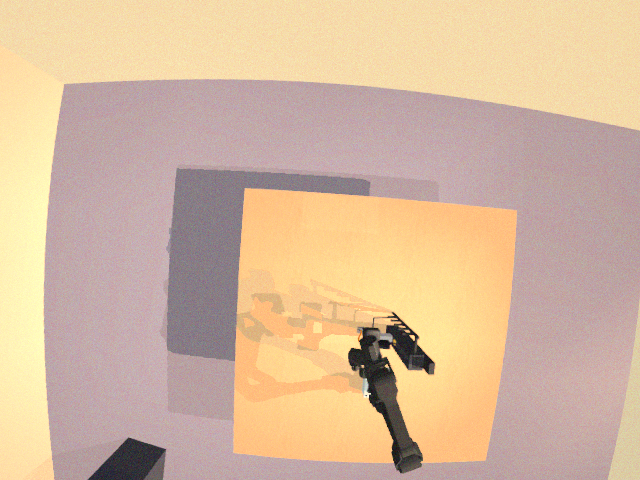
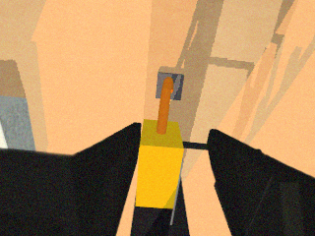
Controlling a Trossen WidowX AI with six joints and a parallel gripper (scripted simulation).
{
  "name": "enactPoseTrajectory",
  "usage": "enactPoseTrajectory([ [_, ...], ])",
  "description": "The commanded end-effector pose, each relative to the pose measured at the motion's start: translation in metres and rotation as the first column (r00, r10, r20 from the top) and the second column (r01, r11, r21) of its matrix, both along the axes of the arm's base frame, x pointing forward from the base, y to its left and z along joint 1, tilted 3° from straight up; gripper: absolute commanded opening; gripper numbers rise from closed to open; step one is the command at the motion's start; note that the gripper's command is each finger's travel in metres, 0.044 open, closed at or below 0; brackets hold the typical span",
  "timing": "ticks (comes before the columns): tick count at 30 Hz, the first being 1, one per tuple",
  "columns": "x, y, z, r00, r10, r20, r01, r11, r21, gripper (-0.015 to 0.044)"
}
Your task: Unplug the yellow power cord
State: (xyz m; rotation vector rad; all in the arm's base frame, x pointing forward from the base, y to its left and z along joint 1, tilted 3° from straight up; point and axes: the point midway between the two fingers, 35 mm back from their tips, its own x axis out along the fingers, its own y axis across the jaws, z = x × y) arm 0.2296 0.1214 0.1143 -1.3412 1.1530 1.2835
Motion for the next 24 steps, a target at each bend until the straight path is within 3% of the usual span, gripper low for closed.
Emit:
enactPoseTrajectory([
  [1,0.0,-0.001,0.0,1.0,0.004,0.001,-0.004,1.0,-0.001,0.0289],
  [7,0.0,-0.001,0.0,1.0,0.004,0.001,-0.004,1.0,-0.001,0.044],
  [12,0.0,0.006,0.001,1.0,0.004,0.001,-0.004,1.0,0.0,0.044],
  [18,-0.008,0.057,0.01,1.0,0.004,0.0,-0.004,1.0,0.005,0.044],
  [24,-0.009,0.059,0.01,1.0,0.004,0.0,-0.004,1.0,0.005,0.044],
])
